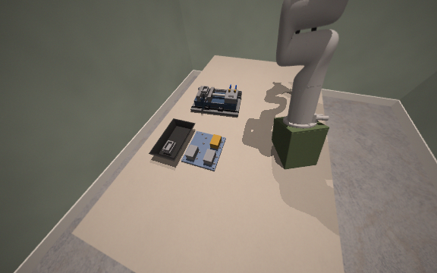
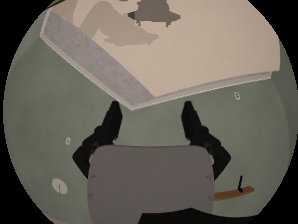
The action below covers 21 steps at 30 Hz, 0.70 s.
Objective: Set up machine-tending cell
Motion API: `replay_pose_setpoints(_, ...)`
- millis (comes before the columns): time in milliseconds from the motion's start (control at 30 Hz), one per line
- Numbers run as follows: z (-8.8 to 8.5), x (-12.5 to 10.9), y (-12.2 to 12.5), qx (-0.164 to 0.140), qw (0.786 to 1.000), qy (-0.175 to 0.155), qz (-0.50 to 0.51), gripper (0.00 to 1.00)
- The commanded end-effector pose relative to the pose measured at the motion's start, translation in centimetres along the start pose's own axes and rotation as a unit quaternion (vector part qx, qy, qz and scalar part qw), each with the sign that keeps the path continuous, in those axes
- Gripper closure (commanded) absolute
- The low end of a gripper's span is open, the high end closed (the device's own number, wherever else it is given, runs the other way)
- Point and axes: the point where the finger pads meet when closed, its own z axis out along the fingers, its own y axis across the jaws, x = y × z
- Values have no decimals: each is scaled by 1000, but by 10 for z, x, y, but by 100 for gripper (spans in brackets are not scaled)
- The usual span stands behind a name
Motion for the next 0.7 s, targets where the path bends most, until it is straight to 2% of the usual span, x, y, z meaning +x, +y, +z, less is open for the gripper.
replay_pose_setpoints(0,4,23,24,-6,1000,11,-10,0)
replay_pose_setpoints(233,10,58,53,-12,999,26,-24,0)
replay_pose_setpoints(300,10,58,53,-12,999,26,-24,0)
replay_pose_setpoints(333,12,73,64,-14,999,31,-30,0)
replay_pose_setpoints(667,15,124,96,-19,997,49,-50,0)
